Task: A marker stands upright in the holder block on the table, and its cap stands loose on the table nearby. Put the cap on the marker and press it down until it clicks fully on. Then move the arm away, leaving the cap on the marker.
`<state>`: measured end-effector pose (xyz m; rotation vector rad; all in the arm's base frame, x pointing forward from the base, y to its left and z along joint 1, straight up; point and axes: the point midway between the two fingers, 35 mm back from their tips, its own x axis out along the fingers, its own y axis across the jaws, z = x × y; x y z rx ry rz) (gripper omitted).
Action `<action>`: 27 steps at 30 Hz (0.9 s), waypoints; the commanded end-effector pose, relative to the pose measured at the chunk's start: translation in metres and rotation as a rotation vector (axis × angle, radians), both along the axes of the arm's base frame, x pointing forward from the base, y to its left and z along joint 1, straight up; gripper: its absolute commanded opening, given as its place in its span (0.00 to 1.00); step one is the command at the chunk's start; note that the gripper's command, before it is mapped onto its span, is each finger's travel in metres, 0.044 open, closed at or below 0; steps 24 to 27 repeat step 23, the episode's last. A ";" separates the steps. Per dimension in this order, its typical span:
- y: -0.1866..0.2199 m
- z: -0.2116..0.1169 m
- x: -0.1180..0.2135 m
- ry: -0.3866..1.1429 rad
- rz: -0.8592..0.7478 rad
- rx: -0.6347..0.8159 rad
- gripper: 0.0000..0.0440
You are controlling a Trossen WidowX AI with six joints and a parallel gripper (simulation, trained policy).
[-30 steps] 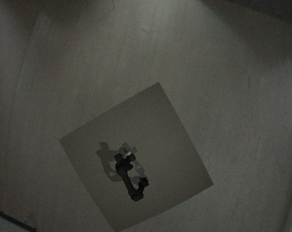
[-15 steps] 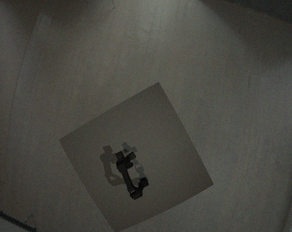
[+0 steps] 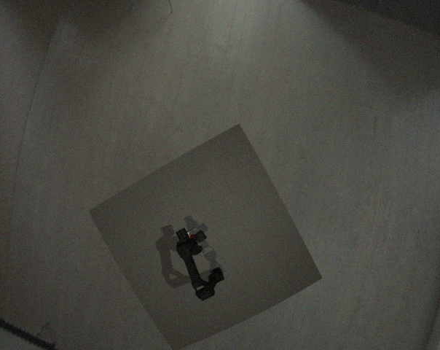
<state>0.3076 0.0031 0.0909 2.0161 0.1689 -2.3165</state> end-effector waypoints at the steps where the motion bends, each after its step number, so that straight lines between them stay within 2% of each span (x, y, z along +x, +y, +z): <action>1: 0.001 0.002 -0.004 0.001 0.009 0.007 0.74; 6: 0.001 0.006 -0.005 -0.024 0.017 0.003 1.00; 21: -0.002 0.050 0.007 -0.165 0.010 -0.008 1.00; 27: -0.003 0.054 0.007 -0.176 0.010 -0.010 1.00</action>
